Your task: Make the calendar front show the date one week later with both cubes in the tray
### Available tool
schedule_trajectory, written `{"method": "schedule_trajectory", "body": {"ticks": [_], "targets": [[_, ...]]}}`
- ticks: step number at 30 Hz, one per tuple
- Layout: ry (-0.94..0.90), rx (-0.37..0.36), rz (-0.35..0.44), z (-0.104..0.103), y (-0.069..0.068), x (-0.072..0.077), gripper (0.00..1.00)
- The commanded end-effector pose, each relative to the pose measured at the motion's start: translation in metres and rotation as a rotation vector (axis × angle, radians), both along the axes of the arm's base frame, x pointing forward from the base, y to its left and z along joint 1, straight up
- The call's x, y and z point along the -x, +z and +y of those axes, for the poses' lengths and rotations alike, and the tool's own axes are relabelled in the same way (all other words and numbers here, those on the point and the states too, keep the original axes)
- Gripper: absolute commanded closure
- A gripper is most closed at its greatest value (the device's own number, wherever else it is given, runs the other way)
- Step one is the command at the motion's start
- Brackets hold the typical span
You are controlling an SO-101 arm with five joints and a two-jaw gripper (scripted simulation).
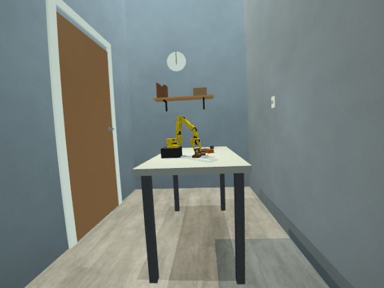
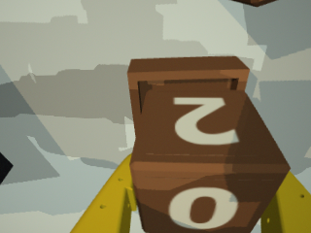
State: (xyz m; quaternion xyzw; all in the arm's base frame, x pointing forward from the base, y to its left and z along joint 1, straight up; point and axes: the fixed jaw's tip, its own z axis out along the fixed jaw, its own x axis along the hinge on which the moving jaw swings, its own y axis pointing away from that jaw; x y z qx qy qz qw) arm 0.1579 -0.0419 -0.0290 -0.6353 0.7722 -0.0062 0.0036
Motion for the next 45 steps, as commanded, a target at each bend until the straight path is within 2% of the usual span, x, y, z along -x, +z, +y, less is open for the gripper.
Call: {"method": "schedule_trajectory", "body": {"ticks": [1,34,45], "targets": [[-0.005,-0.007,0.020,0.002,-0.004,0.005,1.00],[-0.008,-0.007,0.020,0.002,-0.014,0.005,1.00],[-0.008,-0.007,0.020,0.002,-0.014,0.005,0.76]]}}
